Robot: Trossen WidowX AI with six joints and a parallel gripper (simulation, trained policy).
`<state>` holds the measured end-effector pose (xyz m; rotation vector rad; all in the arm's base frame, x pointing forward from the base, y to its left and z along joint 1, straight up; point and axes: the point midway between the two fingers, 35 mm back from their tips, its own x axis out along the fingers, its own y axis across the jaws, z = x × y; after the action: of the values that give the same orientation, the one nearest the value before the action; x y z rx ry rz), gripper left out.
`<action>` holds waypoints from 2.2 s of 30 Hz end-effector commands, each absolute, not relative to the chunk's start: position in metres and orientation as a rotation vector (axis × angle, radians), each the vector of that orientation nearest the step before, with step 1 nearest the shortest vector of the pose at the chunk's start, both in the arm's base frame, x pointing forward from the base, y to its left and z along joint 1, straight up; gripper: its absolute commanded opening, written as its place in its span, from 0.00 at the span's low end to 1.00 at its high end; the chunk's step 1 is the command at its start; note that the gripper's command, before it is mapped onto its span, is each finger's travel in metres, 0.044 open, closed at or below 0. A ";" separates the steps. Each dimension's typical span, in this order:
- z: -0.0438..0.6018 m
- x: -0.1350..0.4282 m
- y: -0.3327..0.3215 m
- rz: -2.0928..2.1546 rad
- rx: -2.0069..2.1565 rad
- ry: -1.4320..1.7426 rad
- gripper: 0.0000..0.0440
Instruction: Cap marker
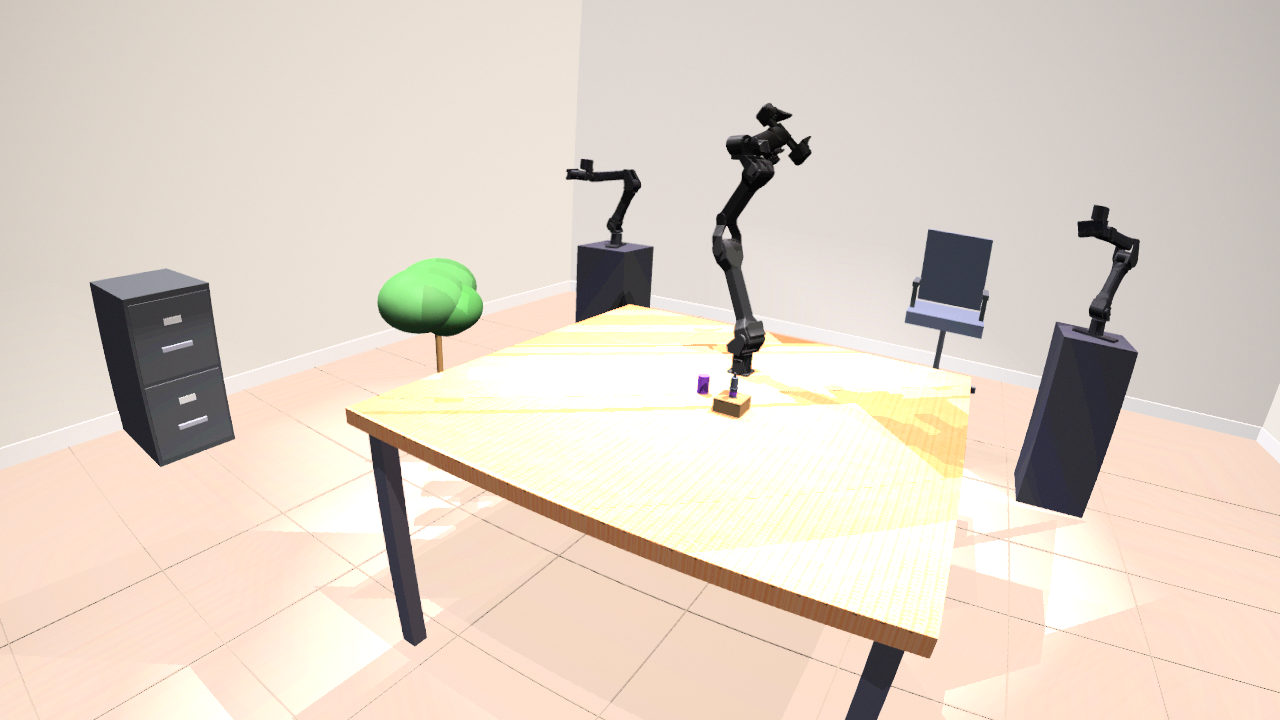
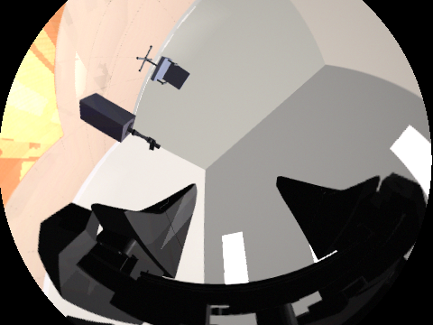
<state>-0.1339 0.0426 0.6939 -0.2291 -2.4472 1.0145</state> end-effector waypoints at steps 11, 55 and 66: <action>0.686 -0.128 0.061 1.126 -0.325 -2.363 0.49; 0.622 -0.110 0.105 1.602 -0.564 -2.001 0.72; 0.604 -0.104 0.114 1.660 -0.611 -1.910 0.73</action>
<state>-0.1044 0.1118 0.6088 -0.5921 -1.9271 1.6545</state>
